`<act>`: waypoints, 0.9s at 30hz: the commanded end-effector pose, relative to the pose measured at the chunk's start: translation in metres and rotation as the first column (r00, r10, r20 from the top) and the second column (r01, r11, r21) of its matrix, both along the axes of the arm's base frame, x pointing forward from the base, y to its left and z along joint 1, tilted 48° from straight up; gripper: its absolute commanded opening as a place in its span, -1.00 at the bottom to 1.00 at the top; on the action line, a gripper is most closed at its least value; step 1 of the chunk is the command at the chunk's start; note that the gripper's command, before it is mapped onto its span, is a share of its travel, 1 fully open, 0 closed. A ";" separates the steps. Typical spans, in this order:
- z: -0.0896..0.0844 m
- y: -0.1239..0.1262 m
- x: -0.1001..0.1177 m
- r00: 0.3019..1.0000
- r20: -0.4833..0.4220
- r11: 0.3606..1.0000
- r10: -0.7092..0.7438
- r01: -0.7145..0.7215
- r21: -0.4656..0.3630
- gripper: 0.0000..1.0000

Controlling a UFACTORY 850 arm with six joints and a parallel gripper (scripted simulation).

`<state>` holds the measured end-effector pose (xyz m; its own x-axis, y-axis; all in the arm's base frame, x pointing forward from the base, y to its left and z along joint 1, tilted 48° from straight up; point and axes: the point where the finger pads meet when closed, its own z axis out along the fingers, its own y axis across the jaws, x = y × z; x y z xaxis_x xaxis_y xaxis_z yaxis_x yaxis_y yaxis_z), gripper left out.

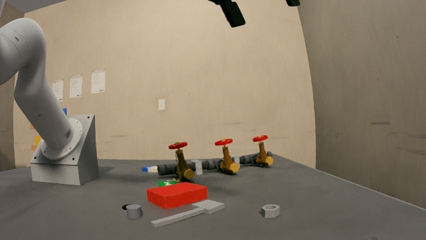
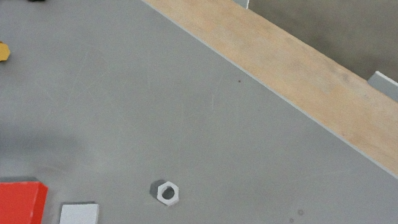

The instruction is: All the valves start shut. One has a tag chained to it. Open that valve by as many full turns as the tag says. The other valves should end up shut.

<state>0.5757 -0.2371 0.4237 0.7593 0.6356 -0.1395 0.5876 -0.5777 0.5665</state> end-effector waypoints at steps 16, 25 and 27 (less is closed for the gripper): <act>0.001 0.000 0.000 1.000 0.001 1.000 0.001 -0.001 0.000 1.00; -0.023 0.014 0.002 0.999 -0.003 0.999 -0.043 0.043 0.020 1.00; -0.042 0.025 0.003 0.997 -0.008 0.996 -0.078 0.078 0.034 1.00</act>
<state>0.5768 -0.2292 0.4105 0.7746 0.6183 -0.1331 0.5744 -0.5996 0.5572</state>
